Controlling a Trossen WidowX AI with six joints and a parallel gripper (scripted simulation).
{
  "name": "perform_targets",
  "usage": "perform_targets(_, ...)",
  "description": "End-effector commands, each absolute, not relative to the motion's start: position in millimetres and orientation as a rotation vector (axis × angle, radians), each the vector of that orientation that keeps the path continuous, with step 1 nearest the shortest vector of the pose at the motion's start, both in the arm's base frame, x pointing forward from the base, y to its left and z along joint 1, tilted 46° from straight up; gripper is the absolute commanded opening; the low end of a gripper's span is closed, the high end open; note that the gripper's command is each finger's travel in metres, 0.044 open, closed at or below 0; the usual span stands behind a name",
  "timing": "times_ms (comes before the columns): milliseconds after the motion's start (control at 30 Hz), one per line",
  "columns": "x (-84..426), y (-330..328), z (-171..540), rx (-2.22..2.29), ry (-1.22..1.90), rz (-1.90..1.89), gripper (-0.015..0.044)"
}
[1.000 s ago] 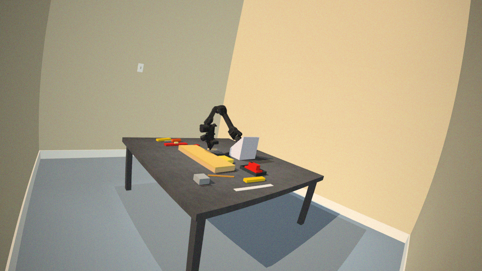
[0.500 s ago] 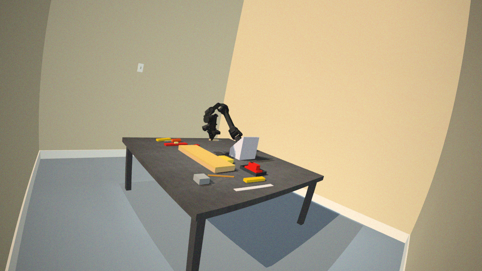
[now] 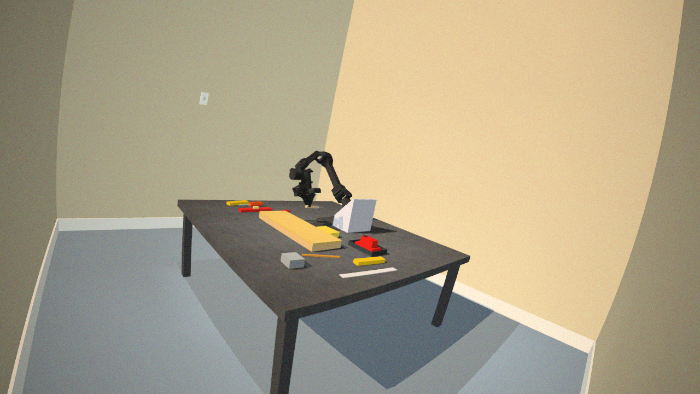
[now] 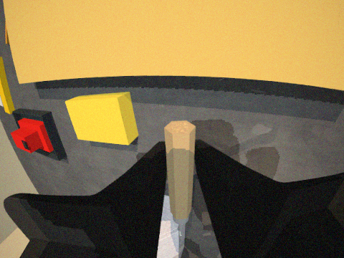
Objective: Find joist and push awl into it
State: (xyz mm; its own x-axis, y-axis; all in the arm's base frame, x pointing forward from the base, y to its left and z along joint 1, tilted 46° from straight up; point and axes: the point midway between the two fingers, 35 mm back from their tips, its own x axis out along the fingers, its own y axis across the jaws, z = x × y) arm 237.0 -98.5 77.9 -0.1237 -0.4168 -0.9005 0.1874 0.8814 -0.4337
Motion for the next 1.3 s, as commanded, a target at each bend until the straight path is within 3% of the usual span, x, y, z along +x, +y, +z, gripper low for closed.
perform_targets(0, 245, -95, 74, -0.151, 1.588, -0.381, 0.0000)
perform_targets(600, 297, -94, 90, -0.240, 1.182, 0.200, 0.0000)
perform_targets(1267, 331, -108, 164, -0.731, 0.482, 0.508, 0.0000)
